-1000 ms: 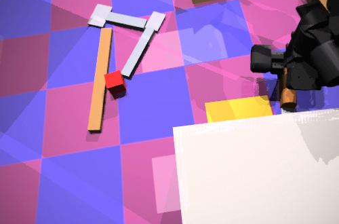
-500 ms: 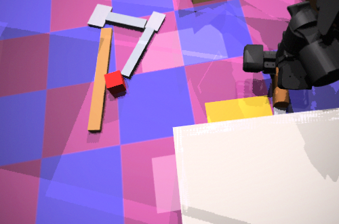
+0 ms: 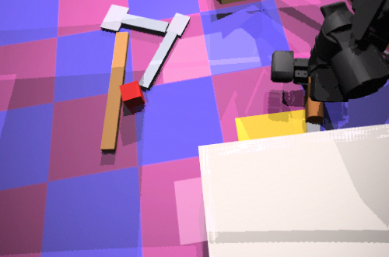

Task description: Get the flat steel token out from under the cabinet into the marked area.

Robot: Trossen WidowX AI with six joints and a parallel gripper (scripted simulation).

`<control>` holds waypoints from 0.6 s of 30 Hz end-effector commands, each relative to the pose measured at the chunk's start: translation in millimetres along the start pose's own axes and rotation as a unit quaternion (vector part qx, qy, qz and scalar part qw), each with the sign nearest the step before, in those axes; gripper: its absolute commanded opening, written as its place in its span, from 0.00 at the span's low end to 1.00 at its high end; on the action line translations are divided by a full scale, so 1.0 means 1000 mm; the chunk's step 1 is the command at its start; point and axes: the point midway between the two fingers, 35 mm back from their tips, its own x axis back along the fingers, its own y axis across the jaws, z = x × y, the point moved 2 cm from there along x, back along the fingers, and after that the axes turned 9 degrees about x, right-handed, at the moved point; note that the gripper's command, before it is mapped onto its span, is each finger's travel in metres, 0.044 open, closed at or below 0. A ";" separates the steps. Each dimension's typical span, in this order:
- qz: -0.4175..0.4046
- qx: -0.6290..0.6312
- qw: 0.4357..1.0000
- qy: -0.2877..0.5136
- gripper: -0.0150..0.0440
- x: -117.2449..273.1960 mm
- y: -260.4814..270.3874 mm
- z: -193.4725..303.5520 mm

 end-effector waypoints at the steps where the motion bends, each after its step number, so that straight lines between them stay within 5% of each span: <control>1: 0.005 -0.002 1.000 0.000 0.25 -0.001 -0.009 0.001; 18: 0.005 -0.002 1.000 0.000 0.25 -0.001 -0.025 0.004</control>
